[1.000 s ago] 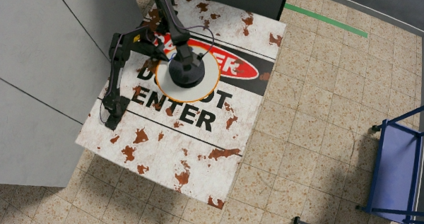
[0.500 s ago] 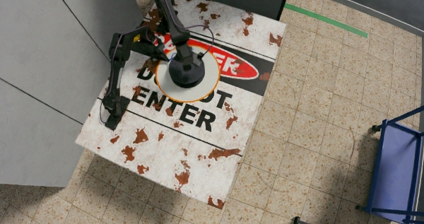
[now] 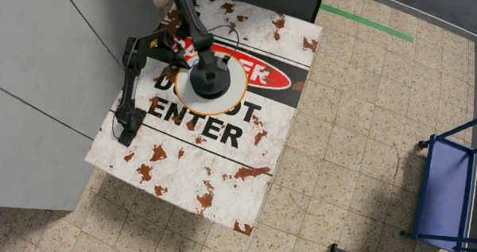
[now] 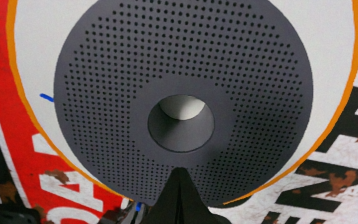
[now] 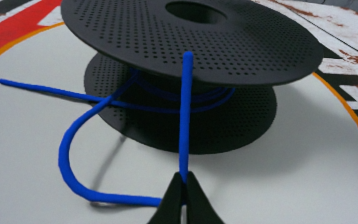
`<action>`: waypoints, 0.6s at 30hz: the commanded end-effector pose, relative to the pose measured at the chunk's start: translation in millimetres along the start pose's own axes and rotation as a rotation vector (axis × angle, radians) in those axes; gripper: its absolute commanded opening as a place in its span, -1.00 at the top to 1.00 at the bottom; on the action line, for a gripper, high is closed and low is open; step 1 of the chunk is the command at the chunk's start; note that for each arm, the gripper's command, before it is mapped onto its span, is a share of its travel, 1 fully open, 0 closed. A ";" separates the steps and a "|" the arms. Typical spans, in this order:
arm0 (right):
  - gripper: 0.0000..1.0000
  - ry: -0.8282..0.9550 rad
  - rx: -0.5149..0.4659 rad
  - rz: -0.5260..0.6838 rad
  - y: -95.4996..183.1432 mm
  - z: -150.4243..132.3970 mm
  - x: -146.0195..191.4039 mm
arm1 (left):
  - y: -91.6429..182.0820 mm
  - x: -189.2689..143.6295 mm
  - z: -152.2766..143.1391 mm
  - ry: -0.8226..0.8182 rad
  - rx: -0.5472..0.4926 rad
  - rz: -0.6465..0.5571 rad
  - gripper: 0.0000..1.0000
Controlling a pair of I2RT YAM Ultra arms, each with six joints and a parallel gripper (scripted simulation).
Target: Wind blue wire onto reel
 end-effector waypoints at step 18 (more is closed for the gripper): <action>1.00 -0.032 -0.011 0.016 0.0 3.7 7.1 | 11.7 0.0 2.7 0.246 -0.001 -0.021 1.00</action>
Point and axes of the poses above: on each arm, the point where the finger pads meet when closed, its own y axis back along the fingers, its own x axis across the jaws, z = x × y, the point moved 6 cm from there along y, back along the fingers, and after that the axes turned 11 degrees about y, right-handed, at the moved point
